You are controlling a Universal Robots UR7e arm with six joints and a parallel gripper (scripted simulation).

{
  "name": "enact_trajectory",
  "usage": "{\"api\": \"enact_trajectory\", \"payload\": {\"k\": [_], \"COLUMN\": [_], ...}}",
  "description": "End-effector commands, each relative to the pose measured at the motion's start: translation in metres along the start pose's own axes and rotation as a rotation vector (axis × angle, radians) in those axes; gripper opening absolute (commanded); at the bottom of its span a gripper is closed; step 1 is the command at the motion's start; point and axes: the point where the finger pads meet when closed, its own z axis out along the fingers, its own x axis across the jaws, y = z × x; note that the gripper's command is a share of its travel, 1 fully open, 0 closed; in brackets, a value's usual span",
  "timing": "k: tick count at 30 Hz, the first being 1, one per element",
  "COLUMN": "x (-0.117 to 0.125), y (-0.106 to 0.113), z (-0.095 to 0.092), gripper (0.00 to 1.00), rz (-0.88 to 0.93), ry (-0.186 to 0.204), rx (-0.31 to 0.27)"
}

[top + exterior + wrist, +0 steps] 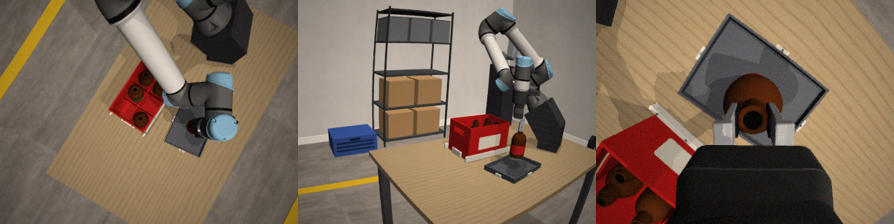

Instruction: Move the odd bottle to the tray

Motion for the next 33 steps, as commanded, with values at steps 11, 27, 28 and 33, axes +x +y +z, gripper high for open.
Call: {"api": "enact_trajectory", "payload": {"k": [11, 27, 28, 33], "x": [0.001, 0.001, 0.001, 0.001], "y": [0.0, 0.0, 0.0, 0.0], "z": [0.031, 0.045, 0.046, 0.046], "gripper": [0.0, 0.0, 0.0, 0.0], "rz": [0.0, 0.0, 0.0, 0.0], "ry": [0.002, 0.002, 0.002, 0.002], "rx": [0.0, 0.0, 0.0, 0.0]}}
